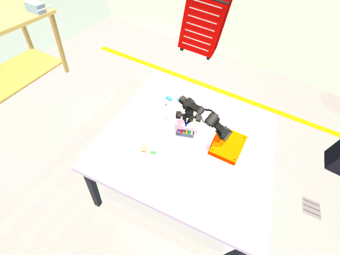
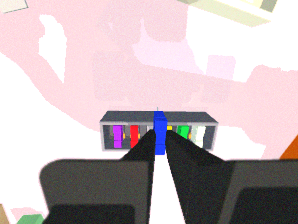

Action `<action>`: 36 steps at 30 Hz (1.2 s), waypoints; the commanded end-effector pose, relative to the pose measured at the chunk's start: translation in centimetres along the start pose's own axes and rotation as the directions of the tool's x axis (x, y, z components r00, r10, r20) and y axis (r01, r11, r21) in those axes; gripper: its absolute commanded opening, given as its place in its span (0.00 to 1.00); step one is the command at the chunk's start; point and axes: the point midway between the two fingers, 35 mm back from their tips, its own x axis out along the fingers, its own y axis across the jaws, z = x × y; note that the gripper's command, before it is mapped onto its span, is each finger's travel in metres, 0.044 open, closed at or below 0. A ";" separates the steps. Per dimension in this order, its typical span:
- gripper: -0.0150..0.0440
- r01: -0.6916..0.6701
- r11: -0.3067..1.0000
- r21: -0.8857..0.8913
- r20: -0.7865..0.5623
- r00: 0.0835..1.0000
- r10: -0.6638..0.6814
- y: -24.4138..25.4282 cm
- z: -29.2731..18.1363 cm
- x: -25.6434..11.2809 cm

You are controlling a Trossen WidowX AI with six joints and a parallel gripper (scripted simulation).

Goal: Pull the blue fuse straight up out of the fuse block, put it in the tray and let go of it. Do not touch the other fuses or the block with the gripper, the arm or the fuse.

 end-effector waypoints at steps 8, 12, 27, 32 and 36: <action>0.25 0.001 1.000 -0.002 0.019 1.000 -0.001 -1.2 6.4 -0.5; 0.25 0.002 1.000 -0.002 0.019 1.000 -0.002 -2.1 8.6 -0.5; 0.25 -0.001 1.000 -0.007 0.005 1.000 0.001 -6.7 16.1 0.0; 0.25 -0.001 1.000 -0.007 0.004 1.000 0.001 -6.9 16.4 0.1; 0.25 -0.001 1.000 -0.007 0.004 1.000 0.001 -6.9 16.4 0.5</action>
